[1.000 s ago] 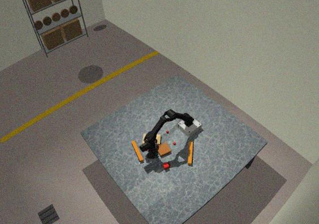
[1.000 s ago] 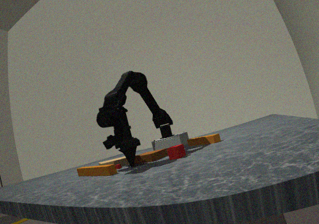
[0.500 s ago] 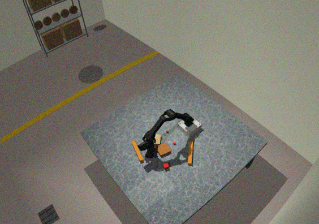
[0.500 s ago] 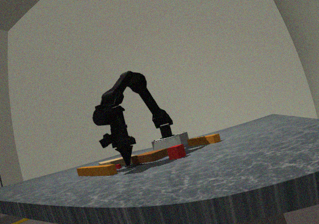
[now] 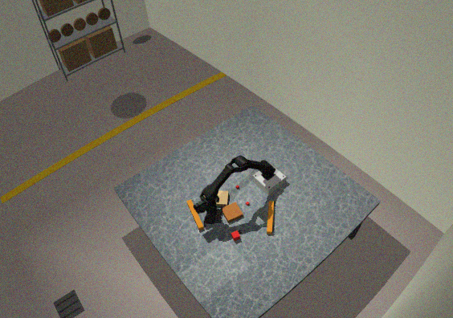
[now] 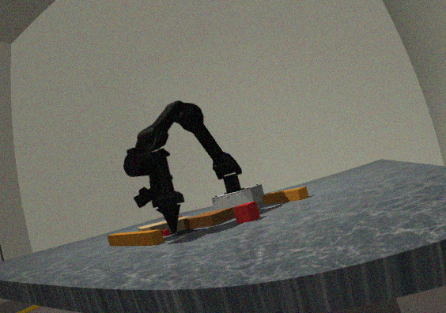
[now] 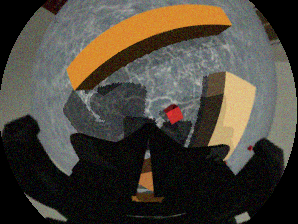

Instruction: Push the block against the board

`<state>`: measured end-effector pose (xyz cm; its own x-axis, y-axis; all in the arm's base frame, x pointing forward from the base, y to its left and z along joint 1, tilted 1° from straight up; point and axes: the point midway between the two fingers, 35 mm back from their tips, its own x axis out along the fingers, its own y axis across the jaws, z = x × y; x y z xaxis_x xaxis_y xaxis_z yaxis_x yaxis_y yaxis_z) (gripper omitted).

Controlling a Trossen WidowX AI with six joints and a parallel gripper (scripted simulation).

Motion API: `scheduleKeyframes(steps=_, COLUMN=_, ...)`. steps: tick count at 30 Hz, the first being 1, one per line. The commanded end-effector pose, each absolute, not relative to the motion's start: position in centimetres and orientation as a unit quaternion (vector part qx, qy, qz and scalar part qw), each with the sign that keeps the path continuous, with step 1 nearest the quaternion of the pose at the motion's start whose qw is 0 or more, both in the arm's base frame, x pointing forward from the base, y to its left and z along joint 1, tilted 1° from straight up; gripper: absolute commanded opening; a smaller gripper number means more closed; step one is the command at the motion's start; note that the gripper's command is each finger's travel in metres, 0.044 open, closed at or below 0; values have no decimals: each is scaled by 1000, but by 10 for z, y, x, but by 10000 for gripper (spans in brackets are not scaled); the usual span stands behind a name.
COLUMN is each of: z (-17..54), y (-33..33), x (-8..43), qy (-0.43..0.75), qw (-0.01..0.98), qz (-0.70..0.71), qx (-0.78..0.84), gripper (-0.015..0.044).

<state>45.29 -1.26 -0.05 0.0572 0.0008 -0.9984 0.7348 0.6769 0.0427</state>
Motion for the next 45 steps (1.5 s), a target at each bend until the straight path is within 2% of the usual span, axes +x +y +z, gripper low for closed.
scheduleKeyframes(steps=1, z=-1, y=-15, x=455, qy=631, qw=665, qz=-273, qx=292, gripper=0)
scheduleKeyframes(steps=13, z=-1, y=-23, x=459, qy=631, qw=665, qz=-273, qx=292, gripper=0)
scheduleKeyframes(steps=45, z=10, y=9, x=432, qy=631, qw=666, qz=-271, qx=290, gripper=0)
